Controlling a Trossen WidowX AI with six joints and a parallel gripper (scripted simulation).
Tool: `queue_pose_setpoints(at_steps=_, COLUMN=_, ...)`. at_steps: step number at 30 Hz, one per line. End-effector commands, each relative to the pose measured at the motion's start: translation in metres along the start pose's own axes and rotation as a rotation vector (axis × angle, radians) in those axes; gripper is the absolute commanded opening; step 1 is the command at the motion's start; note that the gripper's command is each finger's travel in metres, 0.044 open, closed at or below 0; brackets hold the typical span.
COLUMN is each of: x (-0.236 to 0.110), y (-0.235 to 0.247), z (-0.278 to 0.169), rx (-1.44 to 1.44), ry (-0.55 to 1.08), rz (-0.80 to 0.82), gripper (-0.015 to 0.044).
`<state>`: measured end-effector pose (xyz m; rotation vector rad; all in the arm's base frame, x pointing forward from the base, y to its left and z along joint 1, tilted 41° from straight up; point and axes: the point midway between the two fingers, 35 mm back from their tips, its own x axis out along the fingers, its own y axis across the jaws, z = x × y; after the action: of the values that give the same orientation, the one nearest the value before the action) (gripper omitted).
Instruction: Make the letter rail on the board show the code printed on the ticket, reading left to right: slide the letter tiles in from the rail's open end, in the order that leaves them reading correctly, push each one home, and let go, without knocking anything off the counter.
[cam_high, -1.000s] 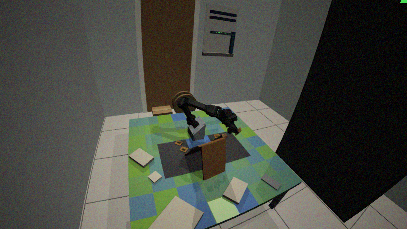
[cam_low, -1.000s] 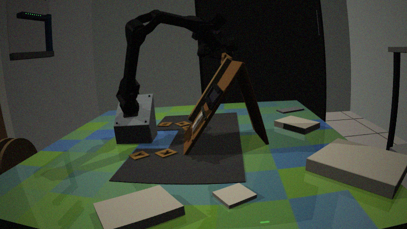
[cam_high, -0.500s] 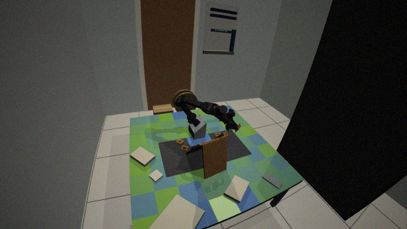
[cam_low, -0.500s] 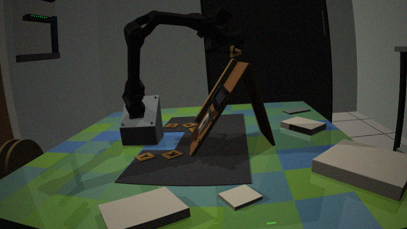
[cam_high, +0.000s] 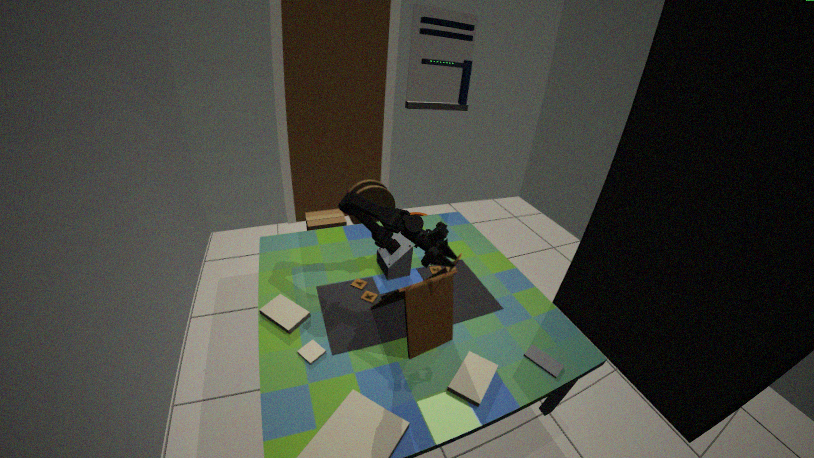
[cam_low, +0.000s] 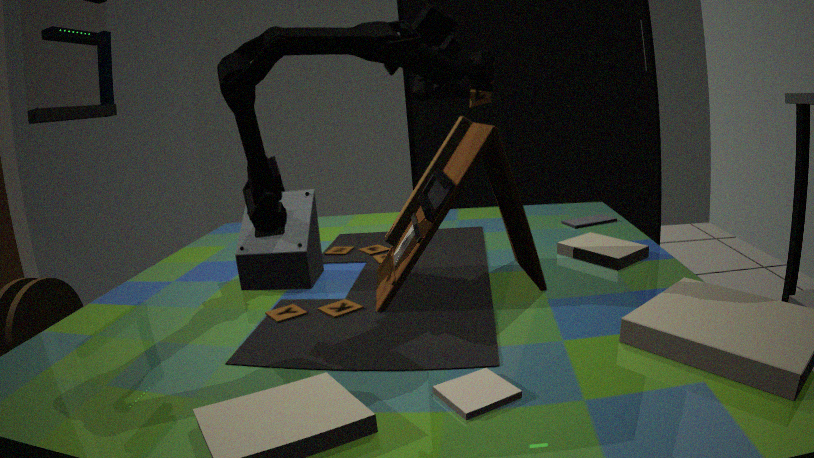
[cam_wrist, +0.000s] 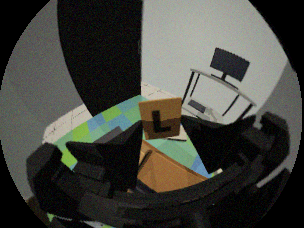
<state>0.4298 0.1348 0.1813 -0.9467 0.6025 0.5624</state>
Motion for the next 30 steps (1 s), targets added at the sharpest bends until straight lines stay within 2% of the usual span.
queue_pose_setpoints(at_steps=1, x=-0.018, y=-0.018, z=-0.013, rx=0.045, ry=-0.011, rz=-0.048, gripper=0.0)
queue_pose_setpoints(at_steps=14, x=-0.075, y=-0.066, z=-0.054, rx=0.205, ry=-0.038, rz=-0.206, gripper=0.0)
queue_pose_setpoints(at_steps=21, x=-0.116, y=-0.104, z=-0.082, rx=0.283, ry=-0.013, rz=-0.362, gripper=0.0)
queue_pose_setpoints(at_steps=30, x=-0.141, y=-0.111, z=-0.133, rx=0.329, ry=0.06, rz=-0.414, gripper=0.0)
